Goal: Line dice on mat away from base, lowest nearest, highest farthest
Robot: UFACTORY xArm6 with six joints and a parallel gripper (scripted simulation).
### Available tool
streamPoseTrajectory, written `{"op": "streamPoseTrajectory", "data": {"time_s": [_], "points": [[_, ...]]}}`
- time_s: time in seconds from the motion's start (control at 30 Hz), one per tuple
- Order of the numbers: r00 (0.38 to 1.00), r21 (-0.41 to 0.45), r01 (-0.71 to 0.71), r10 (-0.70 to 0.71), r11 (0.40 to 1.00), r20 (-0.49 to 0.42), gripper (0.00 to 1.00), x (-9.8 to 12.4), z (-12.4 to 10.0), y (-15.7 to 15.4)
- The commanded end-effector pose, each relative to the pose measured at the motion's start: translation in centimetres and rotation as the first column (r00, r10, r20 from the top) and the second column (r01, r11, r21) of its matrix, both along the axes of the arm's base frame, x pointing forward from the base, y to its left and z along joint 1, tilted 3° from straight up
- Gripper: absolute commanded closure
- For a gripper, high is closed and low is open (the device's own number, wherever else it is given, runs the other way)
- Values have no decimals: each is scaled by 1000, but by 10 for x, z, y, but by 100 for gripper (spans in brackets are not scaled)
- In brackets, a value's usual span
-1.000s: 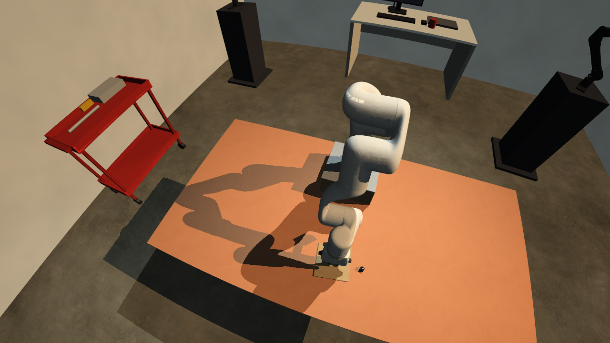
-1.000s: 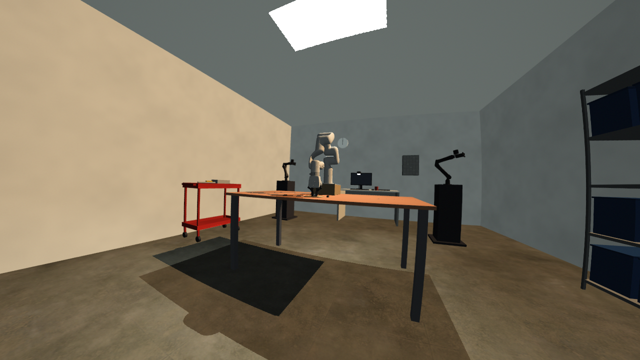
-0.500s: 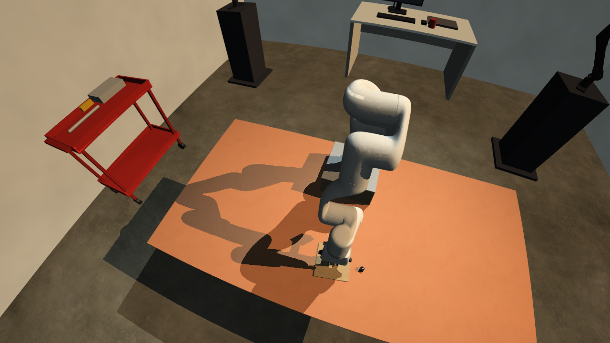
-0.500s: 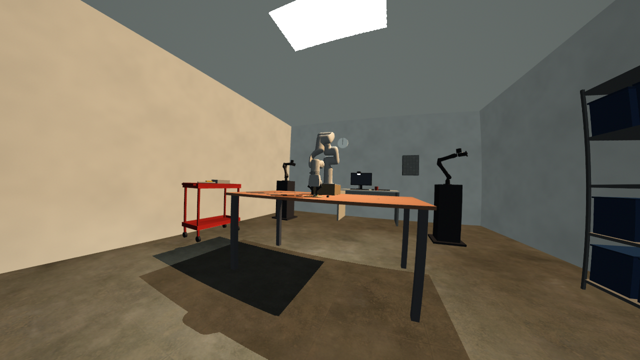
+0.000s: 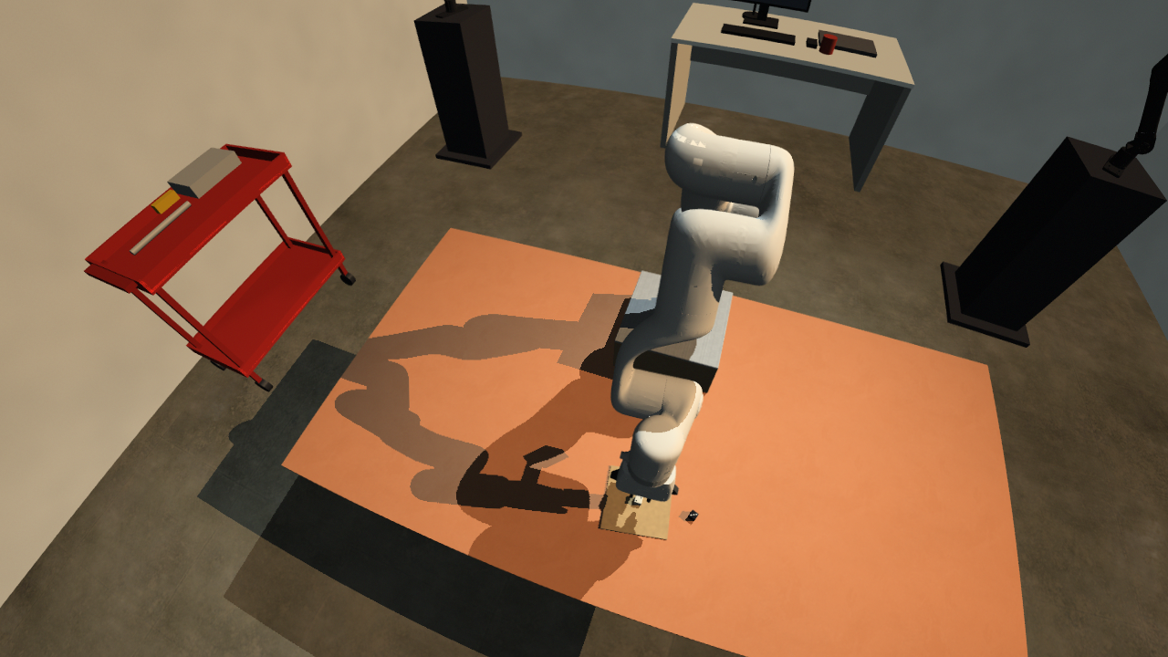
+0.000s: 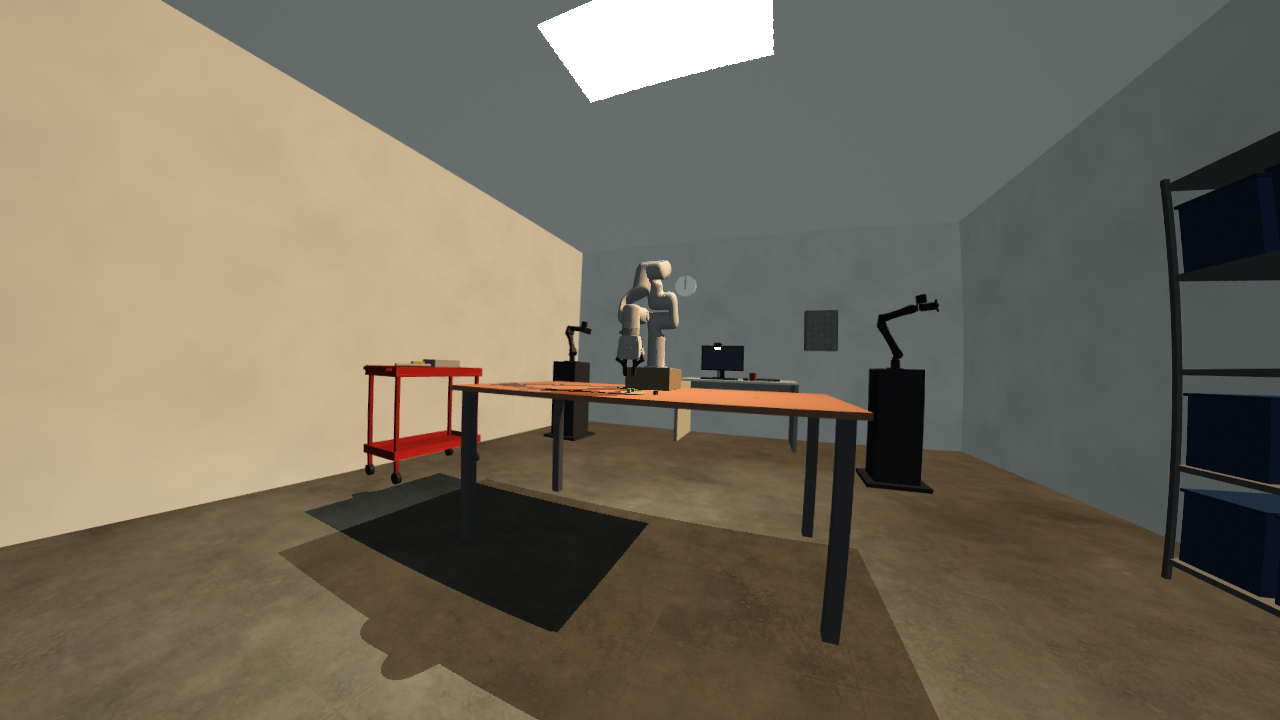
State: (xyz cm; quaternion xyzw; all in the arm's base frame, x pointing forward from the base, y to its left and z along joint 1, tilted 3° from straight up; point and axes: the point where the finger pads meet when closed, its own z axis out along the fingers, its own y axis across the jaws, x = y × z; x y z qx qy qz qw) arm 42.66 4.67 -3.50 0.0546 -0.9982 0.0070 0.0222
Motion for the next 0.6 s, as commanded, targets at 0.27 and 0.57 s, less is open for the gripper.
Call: {"op": "streamPoseTrajectory", "data": {"time_s": [0.27,0.57], "points": [[1000,0,0,0,1000,2,0,1,23,0],[1000,0,0,0,1000,2,0,1,23,0]]}}
